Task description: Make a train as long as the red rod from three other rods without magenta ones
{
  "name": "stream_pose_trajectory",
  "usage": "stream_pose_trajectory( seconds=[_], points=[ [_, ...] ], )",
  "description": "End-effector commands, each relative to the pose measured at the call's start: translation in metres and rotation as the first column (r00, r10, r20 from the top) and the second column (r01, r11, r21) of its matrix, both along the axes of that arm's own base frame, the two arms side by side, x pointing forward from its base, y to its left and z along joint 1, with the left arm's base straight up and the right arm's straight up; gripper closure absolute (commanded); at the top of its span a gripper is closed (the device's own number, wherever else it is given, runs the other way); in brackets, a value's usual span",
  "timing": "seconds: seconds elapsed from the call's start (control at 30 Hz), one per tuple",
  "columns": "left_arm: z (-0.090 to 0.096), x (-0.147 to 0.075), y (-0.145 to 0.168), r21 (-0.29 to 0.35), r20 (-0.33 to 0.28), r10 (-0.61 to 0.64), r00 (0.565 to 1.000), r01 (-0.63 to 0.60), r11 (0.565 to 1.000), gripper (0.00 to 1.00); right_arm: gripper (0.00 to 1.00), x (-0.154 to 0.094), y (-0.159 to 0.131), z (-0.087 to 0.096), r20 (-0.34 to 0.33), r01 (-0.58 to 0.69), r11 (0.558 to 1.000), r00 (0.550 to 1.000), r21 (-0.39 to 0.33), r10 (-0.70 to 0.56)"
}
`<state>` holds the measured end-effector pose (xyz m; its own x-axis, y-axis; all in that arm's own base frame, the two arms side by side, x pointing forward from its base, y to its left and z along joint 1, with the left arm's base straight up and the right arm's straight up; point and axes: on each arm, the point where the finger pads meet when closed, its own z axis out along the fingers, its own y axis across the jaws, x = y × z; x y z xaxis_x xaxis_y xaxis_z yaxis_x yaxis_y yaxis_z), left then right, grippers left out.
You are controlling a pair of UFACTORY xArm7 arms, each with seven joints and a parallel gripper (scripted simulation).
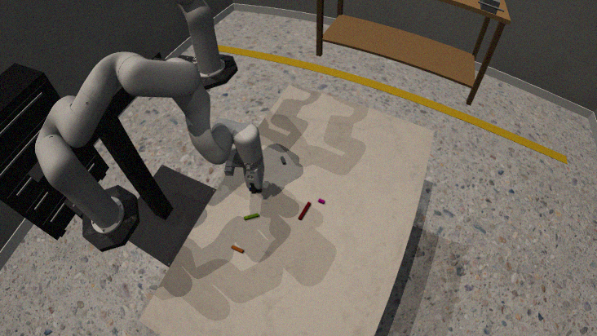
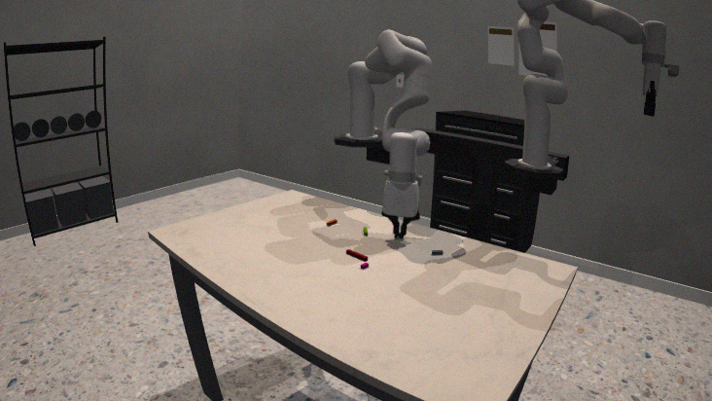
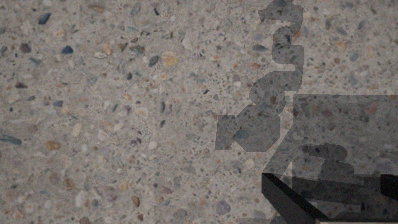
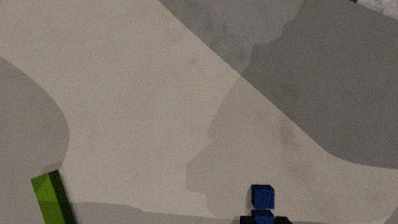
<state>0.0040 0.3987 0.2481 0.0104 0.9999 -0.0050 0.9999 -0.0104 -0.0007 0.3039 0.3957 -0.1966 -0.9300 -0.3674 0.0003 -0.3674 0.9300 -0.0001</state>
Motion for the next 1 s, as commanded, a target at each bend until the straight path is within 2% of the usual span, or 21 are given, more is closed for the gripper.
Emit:
stream_pose_trajectory(
  seconds=[0.0,0.97],
  points=[
    [0.0019,0.0001,0.0013,0.005,0.001,0.0,1.0,0.0,1.0,0.0,0.94,0.0015,0.0017,0.0017,0.003,0.0,1.0,1.0,0.004,0.0],
    [0.0019,0.0001,0.0013,0.005,0.001,0.0,1.0,0.0,1.0,0.0,0.94,-0.0013,0.0007,0.0017,0.003,0.0,1.0,1.0,0.004,0.0]
  ],
)
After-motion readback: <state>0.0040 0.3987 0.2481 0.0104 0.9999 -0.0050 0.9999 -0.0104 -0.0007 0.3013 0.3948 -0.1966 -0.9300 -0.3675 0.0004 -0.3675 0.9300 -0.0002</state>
